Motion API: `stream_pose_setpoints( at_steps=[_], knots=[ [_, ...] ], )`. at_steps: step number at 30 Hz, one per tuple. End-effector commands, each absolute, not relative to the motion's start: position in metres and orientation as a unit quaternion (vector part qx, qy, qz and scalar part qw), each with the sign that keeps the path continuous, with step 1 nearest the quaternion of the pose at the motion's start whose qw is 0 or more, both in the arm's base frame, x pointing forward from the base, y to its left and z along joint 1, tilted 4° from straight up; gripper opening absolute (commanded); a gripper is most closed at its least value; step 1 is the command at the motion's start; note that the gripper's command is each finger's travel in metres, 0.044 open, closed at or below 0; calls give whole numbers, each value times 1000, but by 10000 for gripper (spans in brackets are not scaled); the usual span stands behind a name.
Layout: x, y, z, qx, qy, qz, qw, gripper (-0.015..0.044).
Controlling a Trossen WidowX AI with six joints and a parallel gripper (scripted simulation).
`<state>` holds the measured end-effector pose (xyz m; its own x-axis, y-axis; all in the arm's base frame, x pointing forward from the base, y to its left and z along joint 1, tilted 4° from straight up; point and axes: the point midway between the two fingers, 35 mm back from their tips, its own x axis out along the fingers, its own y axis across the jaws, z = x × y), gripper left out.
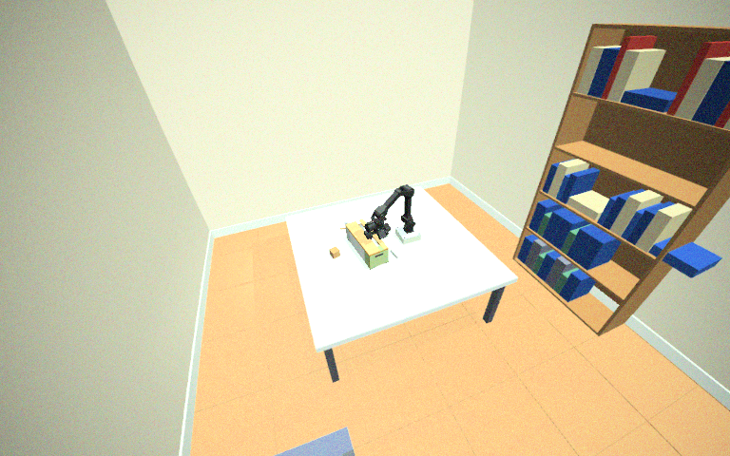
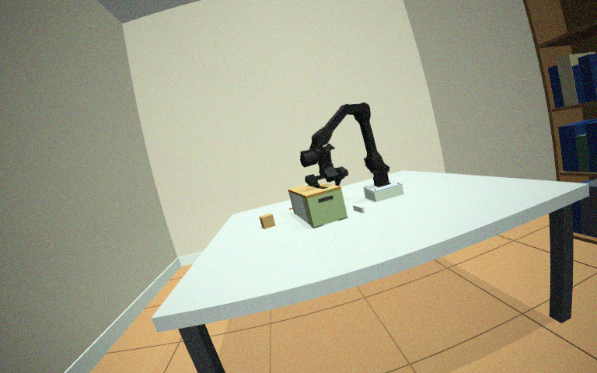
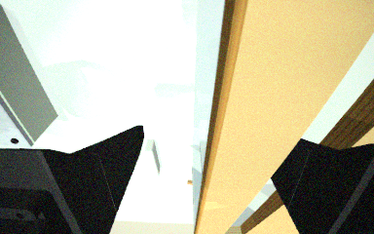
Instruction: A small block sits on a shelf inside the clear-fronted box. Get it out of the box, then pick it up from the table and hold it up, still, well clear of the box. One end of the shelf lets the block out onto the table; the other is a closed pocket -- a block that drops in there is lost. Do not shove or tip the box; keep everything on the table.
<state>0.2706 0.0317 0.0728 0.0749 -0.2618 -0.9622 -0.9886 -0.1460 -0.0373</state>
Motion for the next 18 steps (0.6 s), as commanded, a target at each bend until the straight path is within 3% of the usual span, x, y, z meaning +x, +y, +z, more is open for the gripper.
stream_pose_setpoints(
  at_steps=[1,18],
  knots=[
    [271,32,73,-610,514,445,407,400],
    [273,17,73,-610,514,445,407,400]
  ],
)
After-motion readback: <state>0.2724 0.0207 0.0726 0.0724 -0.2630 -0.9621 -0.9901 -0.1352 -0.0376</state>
